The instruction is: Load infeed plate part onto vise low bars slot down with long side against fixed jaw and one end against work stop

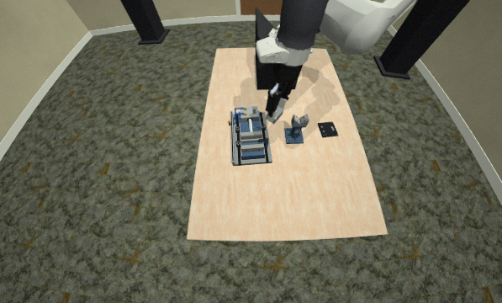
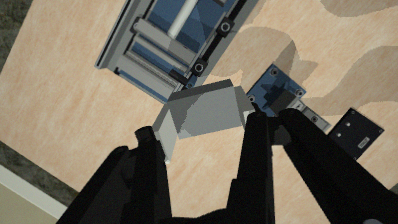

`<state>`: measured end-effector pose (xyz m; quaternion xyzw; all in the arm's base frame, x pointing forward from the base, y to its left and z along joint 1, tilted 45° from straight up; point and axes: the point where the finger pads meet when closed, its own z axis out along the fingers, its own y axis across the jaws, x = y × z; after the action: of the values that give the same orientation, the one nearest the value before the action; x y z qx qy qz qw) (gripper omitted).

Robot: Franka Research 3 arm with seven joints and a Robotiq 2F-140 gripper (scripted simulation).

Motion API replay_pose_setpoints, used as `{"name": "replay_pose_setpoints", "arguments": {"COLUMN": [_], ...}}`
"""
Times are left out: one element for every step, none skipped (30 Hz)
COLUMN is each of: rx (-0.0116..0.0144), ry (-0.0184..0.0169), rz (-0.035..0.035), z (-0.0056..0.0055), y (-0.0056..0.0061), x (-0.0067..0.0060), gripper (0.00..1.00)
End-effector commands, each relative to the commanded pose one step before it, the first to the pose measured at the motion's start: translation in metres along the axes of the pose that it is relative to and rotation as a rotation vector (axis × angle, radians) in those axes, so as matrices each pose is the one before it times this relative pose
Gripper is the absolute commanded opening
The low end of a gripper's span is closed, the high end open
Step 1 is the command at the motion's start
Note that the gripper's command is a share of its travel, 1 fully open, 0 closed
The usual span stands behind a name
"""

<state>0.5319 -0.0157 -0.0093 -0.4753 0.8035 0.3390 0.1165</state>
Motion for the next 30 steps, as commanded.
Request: {"name": "replay_pose_setpoints", "arguments": {"rx": [-0.01317, -0.00036, -0.00027, 0.00000, 0.00000, -0.00066, -0.00070, -0.00058, -0.00015, -0.00072, -0.00005, -0.00081, -0.00062, -0.00023, -0.00087, -0.00003, -0.00094, -0.00087, -0.00011, -0.00101, 0.00000, 0.00000, -0.00104, -0.00107, -0.00109, -0.00111, -0.00103, -0.00009, -0.00112, -0.00111], "ry": [-0.00208, -0.00033, -0.00028, 0.00000, 0.00000, -0.00079, -0.00096, -0.00087, -0.00024, -0.00118, -0.00008, -0.00140, -0.00110, -0.00042, -0.00158, -0.00005, -0.00173, -0.00161, -0.00020, -0.00188, 0.00000, 0.00000, -0.00193, -0.00197, -0.00199, -0.00200, -0.00184, -0.00016, -0.00197, -0.00194], "rz": [0.17373, 0.01785, 0.01302, 0.00000, 0.00000, 0.03062, 0.03032, 0.02388, 0.00609, 0.02770, 0.00185, 0.02907, 0.02096, 0.00758, 0.02709, 0.00087, 0.02733, 0.02374, 0.00292, 0.02593, 0.00000, 0.00000, 0.02516, 0.02434, 0.02349, 0.02259, 0.01998, 0.00169, 0.02071, 0.01973], "z": [-0.00012, 0.00022, 0.00016, 0.00000, 0.00000, 0.00040, 0.00041, 0.00033, 0.00009, 0.00040, 0.00003, 0.00042, 0.00031, 0.00011, 0.00041, 0.00001, 0.00041, 0.00036, 0.00004, 0.00039, 0.00000, 0.00000, 0.00038, 0.00036, 0.00035, 0.00033, 0.00029, 0.00002, 0.00029, 0.00028], "y": [-0.00781, -0.00263, -0.00193, 0.00000, 0.00000, -0.00455, -0.00454, -0.00360, -0.00092, -0.00419, -0.00028, -0.00442, -0.00321, -0.00116, -0.00415, -0.00013, -0.00420, -0.00366, -0.00045, -0.00400, 0.00000, 0.00000, -0.00389, -0.00377, -0.00364, -0.00350, -0.00309, -0.00026, -0.00320, -0.00305], "x": [0.00388, 0.00128, 0.00091, 0.00000, 0.00000, 0.00209, 0.00195, 0.00145, 0.00035, 0.00157, 0.00010, 0.00154, 0.00103, 0.00035, 0.00124, 0.00004, 0.00116, 0.00092, 0.00010, 0.00092, 0.00000, 0.00000, 0.00081, 0.00071, 0.00061, 0.00052, 0.00040, 0.00003, 0.00036, 0.00030], "gripper": [0.00, 0.00, 0.00, 0.00, 0.00, 0.00, 0.00, 0.00, 0.00, 0.00, 0.00, 0.00, 0.00, 0.00, 0.00, 0.00, 0.00, 0.00, 0.00, 0.00, 0.00, 0.00, 0.00, 0.00, 0.00, 0.00, 0.00, 0.00, 0.00, 0.00]}}
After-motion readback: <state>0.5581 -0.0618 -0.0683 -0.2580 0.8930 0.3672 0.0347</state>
